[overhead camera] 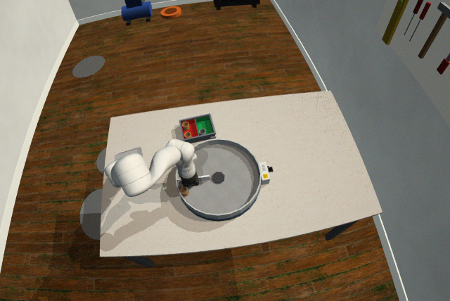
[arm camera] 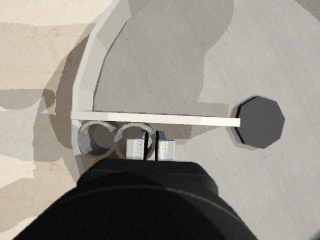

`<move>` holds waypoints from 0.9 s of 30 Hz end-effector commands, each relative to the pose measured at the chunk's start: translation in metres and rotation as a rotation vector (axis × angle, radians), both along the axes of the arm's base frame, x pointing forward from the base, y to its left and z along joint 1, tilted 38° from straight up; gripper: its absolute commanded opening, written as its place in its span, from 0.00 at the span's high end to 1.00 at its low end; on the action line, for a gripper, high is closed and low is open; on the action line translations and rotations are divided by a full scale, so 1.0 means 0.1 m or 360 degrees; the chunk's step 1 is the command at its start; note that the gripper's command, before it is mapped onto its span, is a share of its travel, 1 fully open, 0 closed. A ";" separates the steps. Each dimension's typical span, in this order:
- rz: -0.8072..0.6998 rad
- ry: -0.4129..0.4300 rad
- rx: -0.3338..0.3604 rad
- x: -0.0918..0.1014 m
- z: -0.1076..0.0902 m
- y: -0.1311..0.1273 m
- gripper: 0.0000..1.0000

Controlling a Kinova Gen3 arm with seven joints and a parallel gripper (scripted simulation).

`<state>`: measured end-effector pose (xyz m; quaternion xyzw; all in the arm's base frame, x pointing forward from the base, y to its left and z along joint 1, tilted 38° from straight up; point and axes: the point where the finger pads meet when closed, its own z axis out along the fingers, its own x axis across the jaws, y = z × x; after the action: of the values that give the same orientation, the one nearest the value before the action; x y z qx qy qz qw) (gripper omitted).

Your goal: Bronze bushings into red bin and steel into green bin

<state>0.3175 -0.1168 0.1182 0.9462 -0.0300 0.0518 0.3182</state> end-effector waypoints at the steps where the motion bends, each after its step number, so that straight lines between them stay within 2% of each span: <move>1: 0.0007 0.0005 0.0000 0.00 0.02 0.02 1.00; 27: 0.0005 0.0001 0.0000 0.00 0.08 0.07 1.00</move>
<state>0.3173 -0.1128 0.1237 0.9461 -0.0307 0.0523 0.3181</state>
